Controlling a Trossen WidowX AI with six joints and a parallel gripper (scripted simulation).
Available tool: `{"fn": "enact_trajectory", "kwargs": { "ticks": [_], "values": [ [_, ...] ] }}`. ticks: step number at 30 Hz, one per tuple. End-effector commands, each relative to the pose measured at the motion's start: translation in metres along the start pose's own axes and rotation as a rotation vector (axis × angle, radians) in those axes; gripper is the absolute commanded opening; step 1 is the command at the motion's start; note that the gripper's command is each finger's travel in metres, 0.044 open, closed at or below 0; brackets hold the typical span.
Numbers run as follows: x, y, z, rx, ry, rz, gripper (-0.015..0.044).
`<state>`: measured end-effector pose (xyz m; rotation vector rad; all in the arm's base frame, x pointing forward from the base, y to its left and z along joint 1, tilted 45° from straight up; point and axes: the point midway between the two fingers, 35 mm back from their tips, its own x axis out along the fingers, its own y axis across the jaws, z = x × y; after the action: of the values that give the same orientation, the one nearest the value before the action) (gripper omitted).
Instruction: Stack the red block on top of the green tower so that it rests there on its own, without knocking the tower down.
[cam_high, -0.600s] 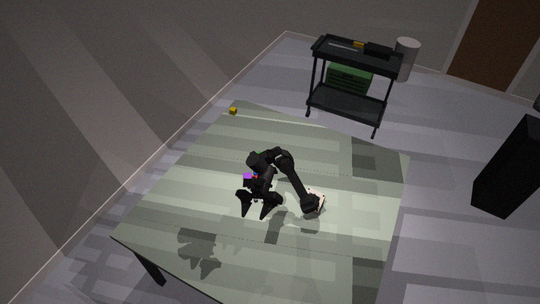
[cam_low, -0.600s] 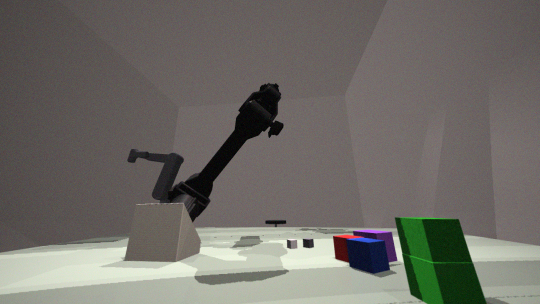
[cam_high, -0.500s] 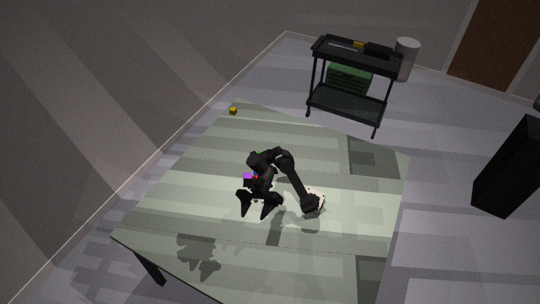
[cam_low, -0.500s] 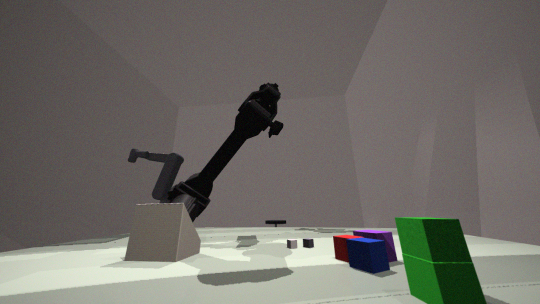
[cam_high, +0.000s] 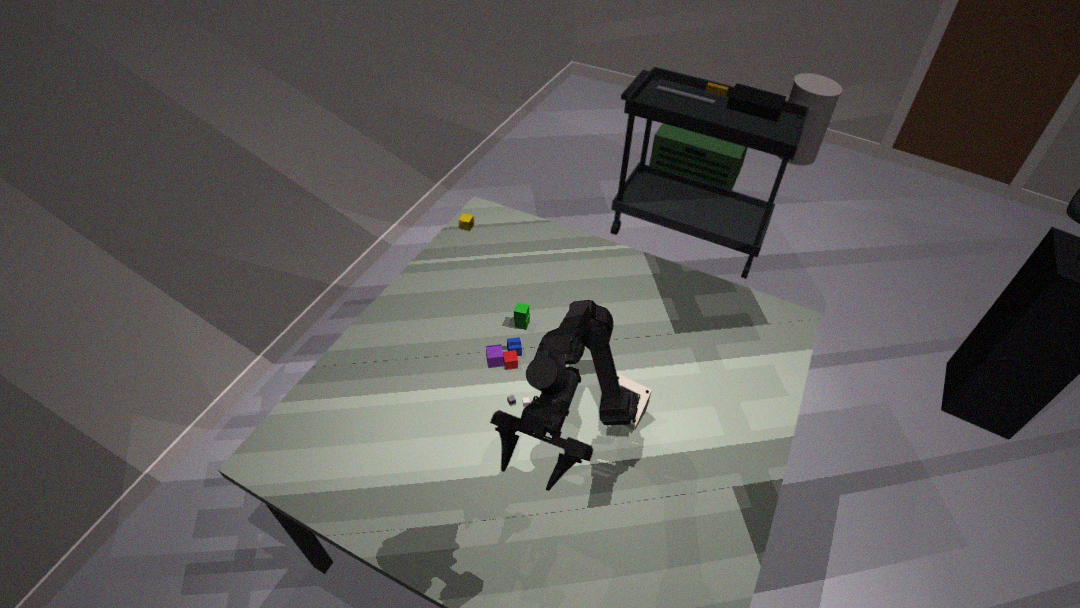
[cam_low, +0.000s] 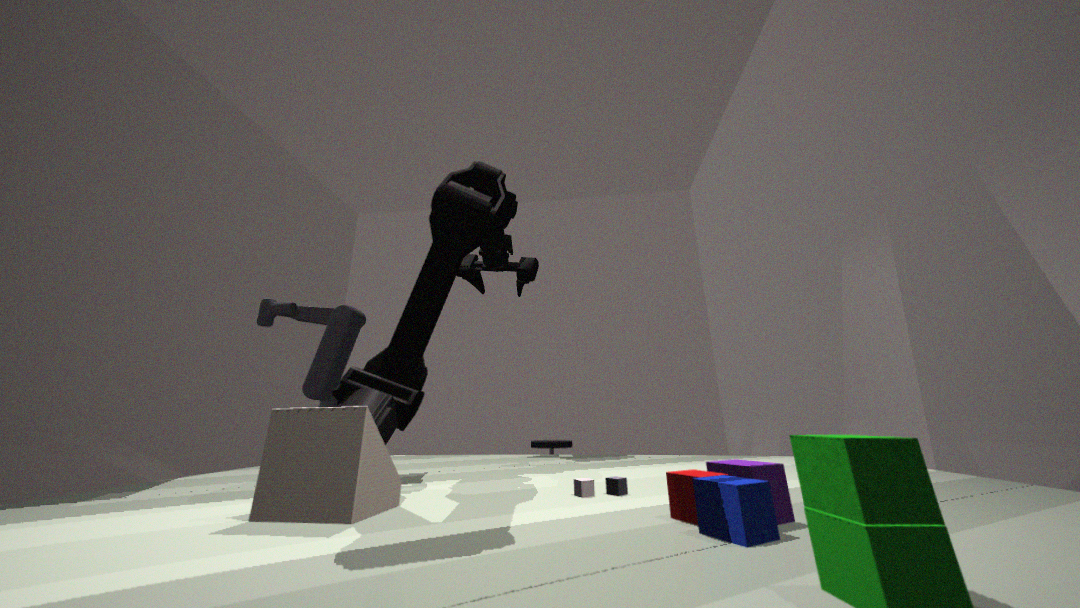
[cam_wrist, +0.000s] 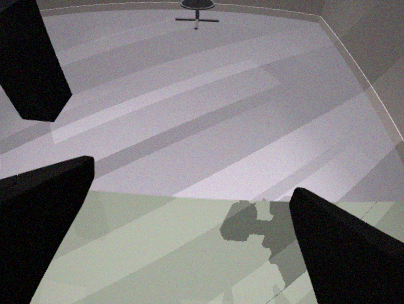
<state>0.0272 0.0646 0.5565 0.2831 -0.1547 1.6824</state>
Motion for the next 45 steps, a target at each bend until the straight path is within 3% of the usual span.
{"fn": "enact_trajectory", "kwargs": {
  "ticks": [1,13,26,35,45],
  "values": [
    [0.019,0.008,-0.014,-0.081,0.067,-0.044,0.0440],
    [0.082,-0.001,-0.065,-0.308,0.311,-0.183,0.0440],
    [0.128,-0.059,-0.134,-0.442,0.630,-0.303,0.0440],
    [0.134,-0.120,-0.179,-0.450,0.847,-0.375,0.0440],
    [0.111,-0.195,-0.219,-0.400,1.054,-0.454,0.0440]
  ]
}}
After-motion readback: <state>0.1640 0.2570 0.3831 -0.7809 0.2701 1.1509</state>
